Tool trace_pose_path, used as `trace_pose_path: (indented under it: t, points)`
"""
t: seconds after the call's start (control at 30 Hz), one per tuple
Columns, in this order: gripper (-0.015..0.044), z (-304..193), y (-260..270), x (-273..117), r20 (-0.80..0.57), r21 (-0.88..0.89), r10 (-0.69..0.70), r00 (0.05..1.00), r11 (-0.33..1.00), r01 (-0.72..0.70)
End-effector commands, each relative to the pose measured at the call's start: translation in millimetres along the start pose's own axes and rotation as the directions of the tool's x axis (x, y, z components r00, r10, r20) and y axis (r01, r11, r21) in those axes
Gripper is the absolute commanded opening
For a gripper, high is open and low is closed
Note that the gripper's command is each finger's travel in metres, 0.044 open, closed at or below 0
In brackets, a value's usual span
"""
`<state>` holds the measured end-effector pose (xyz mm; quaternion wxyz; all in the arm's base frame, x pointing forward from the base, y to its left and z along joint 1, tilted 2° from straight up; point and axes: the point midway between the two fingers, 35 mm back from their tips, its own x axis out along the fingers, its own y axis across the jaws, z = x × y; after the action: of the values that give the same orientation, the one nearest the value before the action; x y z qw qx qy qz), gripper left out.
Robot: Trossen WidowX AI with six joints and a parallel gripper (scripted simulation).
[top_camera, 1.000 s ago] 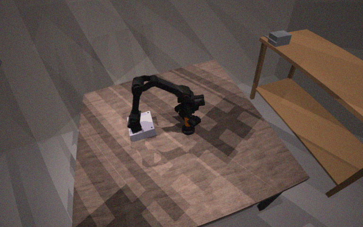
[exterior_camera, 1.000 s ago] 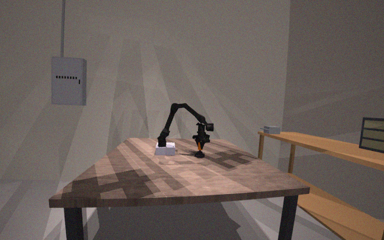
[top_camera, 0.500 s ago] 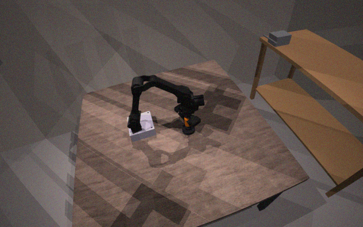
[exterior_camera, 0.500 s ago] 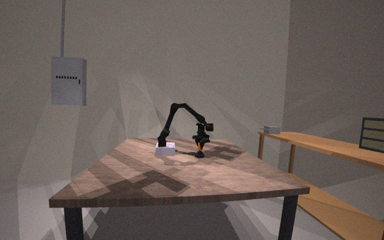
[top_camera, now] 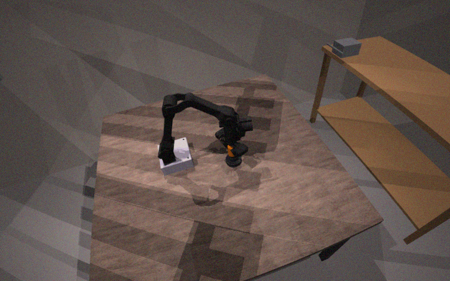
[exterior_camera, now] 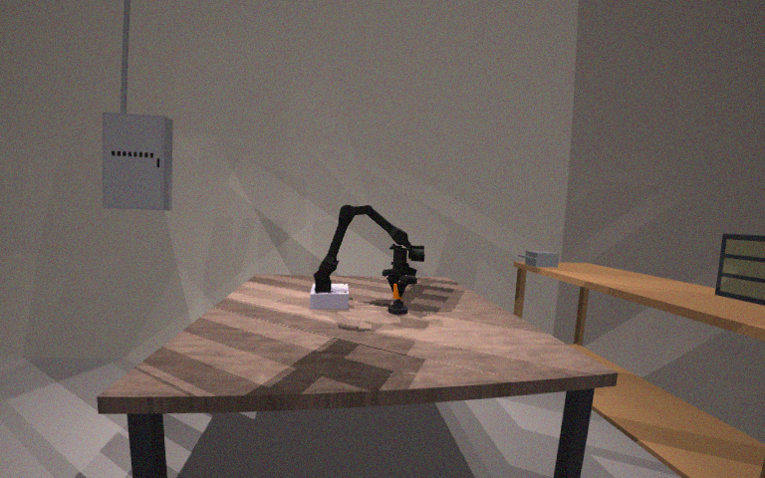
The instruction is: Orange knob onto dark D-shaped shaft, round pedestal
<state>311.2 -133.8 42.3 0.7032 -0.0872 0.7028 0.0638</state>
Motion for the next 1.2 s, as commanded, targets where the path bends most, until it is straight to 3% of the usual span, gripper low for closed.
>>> trace_pose_path:
  t: [0.0,0.2,1.0,1.17]
  points:
    - [0.0,0.5,-0.6,-3.0,0.003,-0.026,-0.004,1.0,1.0,0.004]
    - [0.0,3.0,-2.5,-1.2,0.003,-0.209,-0.004,1.0,0.978,0.005]
    - [0.0,3.4,-3.0,-2.9,0.003,-0.209,-0.004,1.0,0.978,0.005]
    - [0.0,2.6,-2.4,-2.6,0.003,-0.329,-0.004,1.0,0.944,0.005]
